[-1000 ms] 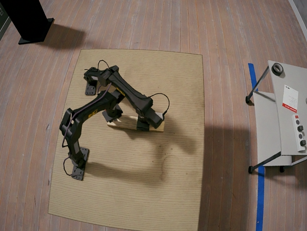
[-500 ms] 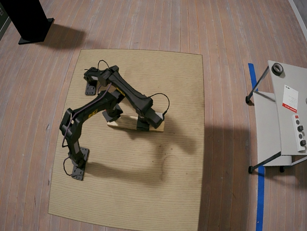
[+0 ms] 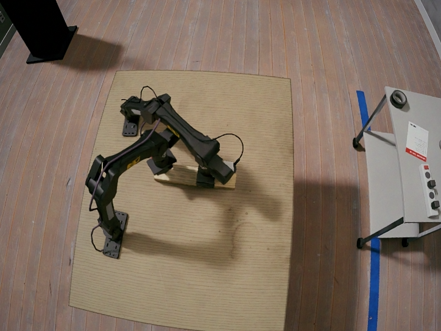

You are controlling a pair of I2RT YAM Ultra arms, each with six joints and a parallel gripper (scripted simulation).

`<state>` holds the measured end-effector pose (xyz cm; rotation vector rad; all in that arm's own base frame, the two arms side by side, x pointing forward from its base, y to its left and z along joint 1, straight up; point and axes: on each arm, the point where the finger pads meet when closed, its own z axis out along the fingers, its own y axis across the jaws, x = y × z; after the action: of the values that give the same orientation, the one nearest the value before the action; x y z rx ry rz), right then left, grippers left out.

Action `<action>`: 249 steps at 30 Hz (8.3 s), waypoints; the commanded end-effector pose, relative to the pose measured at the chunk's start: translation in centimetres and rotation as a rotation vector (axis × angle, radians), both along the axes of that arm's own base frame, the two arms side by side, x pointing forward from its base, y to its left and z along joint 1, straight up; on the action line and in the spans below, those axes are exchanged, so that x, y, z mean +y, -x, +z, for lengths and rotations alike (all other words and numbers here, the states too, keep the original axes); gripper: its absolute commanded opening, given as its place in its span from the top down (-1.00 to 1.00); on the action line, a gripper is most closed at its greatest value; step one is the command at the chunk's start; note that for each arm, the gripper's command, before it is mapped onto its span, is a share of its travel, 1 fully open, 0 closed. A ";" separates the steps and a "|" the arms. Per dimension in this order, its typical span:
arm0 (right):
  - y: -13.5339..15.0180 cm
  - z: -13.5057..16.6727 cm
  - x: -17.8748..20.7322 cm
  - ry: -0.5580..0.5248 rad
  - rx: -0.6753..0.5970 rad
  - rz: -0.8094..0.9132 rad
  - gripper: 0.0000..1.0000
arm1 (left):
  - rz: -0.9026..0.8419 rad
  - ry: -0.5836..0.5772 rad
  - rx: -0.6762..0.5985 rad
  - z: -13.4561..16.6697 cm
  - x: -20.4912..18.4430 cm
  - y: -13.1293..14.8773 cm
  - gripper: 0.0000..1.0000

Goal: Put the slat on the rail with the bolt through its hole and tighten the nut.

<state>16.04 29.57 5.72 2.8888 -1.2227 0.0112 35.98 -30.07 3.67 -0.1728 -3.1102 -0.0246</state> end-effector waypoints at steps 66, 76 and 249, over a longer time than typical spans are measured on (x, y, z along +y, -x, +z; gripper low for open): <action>0.0 0.4 0.1 -0.020 -0.001 -1.852 0.75 | 0.000 0.009 -0.012 0.6 -0.1 -0.2 -0.45; 0.0 0.4 0.1 -0.020 0.000 -2.171 0.75 | 0.000 0.009 -0.012 0.6 -0.1 -0.2 -0.45; 0.0 0.9 0.3 -0.017 0.000 -0.031 0.32 | 0.000 0.010 -0.011 0.6 -0.1 -0.1 -0.45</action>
<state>16.16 29.59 5.70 2.8555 -1.3056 0.0202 35.97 -30.08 3.67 -0.1726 -3.1096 -0.0231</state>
